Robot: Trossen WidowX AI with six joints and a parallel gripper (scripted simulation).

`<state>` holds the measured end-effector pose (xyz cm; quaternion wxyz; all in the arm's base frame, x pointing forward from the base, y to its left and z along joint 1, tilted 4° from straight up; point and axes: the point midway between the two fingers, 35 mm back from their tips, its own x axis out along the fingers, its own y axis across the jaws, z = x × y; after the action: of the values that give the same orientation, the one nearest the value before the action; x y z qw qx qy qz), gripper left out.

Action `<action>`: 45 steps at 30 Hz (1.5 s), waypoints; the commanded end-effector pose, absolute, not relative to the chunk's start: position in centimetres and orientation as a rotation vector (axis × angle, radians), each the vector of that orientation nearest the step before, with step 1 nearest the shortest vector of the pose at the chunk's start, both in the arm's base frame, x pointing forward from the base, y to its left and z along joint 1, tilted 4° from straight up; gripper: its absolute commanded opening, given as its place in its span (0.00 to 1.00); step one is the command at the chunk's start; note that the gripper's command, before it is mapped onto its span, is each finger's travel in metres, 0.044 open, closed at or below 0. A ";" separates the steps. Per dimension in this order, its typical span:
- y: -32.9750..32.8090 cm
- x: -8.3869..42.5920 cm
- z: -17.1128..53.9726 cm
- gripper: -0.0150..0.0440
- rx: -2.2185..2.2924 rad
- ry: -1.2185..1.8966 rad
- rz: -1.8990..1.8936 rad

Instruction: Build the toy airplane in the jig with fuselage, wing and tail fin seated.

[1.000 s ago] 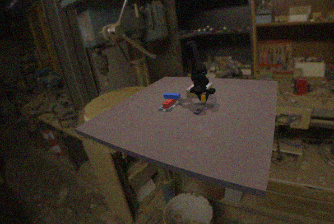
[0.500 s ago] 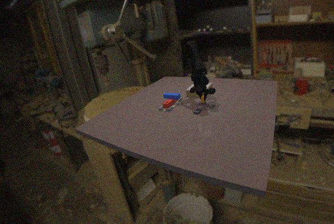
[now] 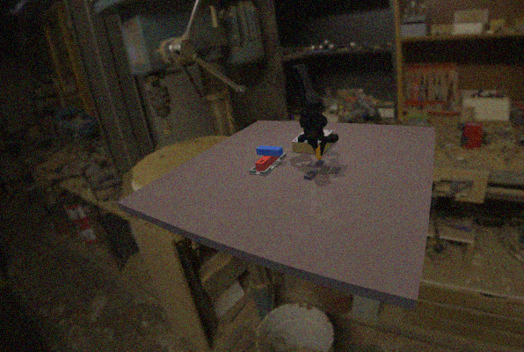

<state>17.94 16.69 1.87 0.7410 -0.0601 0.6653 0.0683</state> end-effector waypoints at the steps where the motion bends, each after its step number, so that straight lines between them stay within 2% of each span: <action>1: 16.9 18.1 3.1 0.25 -0.133 1.457 0.148; 35: 15.8 16.0 12.5 0.25 -0.173 1.515 0.116; 45: 15.1 17.9 12.4 0.25 -0.174 1.515 0.117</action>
<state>17.17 15.29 12.28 0.7207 -0.0790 0.6868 0.0506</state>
